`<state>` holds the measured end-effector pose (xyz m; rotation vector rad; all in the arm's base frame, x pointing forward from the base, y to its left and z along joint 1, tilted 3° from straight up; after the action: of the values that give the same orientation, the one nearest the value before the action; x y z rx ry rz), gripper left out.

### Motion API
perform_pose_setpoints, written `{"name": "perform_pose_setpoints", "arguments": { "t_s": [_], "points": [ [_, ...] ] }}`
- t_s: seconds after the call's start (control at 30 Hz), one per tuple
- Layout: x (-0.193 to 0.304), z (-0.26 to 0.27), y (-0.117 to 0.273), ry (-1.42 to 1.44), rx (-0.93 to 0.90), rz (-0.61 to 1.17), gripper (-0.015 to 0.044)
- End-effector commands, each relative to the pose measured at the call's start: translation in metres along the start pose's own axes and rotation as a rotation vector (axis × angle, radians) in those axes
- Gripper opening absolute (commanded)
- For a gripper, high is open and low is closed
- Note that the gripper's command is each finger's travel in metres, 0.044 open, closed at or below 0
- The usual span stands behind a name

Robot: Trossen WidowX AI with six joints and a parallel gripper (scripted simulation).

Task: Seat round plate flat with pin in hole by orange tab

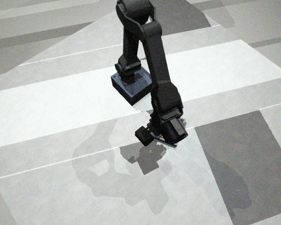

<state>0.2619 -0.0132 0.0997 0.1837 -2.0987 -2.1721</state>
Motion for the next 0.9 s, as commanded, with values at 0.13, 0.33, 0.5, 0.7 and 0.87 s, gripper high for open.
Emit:
{"name": "perform_pose_setpoints", "arguments": {
  "t_s": [0.13, 0.33, 0.5, 0.7, 0.87],
  "points": [
    [0.011, 0.003, -0.001, 0.003, -0.002, 0.01, 0.0],
    [0.017, 0.006, -0.001, 0.003, -0.002, 0.01, 0.0],
    [0.021, 0.009, -0.001, 0.003, -0.002, 0.011, 0.0],
    [0.024, 0.012, 0.0, 0.003, -0.002, 0.011, 0.0],
    [0.026, 0.014, 0.0, 0.003, -0.003, 0.011, 0.0]
  ]
}}
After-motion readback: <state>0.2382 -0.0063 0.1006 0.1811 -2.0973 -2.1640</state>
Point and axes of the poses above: the point midway between the two fingers, 35 mm back from their tips, its own y axis back along the fingers, its own z axis across the jaws, x = y × z, the point moved 10 cm from there along y, back along the fingers, and after that the axes turned 1 degree about -y, right-handed, at the moved point
